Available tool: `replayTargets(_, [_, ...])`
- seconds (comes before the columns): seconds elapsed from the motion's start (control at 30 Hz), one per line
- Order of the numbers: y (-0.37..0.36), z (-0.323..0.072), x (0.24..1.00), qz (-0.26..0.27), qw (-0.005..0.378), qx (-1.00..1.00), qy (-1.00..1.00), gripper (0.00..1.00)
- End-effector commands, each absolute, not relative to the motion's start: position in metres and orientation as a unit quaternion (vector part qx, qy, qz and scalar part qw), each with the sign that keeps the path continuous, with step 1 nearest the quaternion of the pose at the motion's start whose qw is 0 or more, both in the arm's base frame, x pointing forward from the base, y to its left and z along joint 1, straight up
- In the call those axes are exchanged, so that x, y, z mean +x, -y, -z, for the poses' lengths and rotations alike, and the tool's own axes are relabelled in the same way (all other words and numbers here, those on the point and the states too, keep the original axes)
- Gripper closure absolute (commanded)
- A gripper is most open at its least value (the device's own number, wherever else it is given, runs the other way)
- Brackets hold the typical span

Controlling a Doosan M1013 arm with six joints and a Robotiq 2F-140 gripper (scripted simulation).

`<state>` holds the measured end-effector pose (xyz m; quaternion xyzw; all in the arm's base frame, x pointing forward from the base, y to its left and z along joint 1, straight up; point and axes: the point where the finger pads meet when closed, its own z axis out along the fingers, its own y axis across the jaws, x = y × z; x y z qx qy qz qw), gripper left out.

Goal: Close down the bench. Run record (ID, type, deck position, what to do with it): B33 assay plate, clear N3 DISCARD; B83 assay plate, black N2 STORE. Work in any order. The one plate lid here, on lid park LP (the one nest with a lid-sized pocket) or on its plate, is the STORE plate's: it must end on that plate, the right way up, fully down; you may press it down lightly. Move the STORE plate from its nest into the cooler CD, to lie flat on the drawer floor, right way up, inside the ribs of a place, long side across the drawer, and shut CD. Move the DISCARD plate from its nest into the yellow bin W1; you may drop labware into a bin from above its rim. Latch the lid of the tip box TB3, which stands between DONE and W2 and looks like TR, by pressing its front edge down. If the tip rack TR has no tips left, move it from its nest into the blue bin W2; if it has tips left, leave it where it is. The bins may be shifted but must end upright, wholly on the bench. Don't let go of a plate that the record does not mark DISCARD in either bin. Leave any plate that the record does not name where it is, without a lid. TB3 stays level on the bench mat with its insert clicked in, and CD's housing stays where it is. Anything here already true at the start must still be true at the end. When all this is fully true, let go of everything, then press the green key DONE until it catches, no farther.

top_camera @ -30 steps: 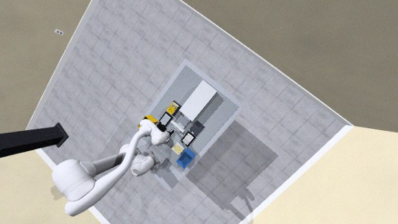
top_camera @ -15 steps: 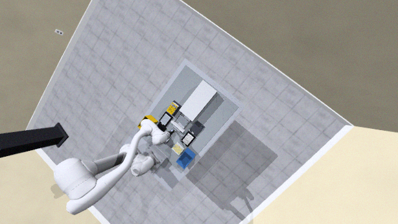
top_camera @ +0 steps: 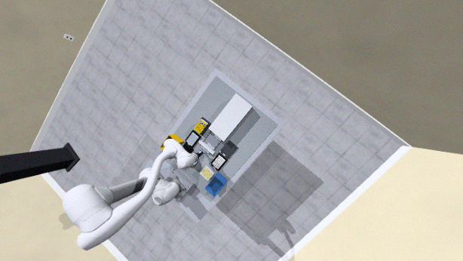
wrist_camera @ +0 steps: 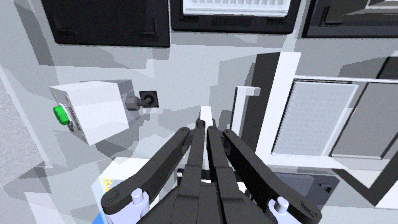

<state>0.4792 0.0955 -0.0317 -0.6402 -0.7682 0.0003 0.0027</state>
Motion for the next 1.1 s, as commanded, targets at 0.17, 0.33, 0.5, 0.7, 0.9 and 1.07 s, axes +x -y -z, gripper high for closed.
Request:
replayTargets(0.17, [-0.096, 0.032, 0.479, 0.000, 0.003, -0.640, 0.768, 1.00])
replayTargets(0.33, [-0.096, 0.032, 0.479, 0.000, 0.003, -0.640, 0.768, 1.00])
replayTargets(0.5, [-0.096, 0.032, 0.479, 0.000, 0.003, -0.640, 0.768, 1.00])
replayTargets(0.7, [-0.096, 0.032, 0.482, 0.000, 0.003, -0.640, 0.768, 1.00])
replayTargets(0.9, [-0.097, 0.032, 0.487, 0.000, 0.003, -0.640, 0.768, 1.00])
replayTargets(1.07, [-0.098, 0.032, 0.494, 0.000, 0.003, -0.640, 0.768, 1.00])
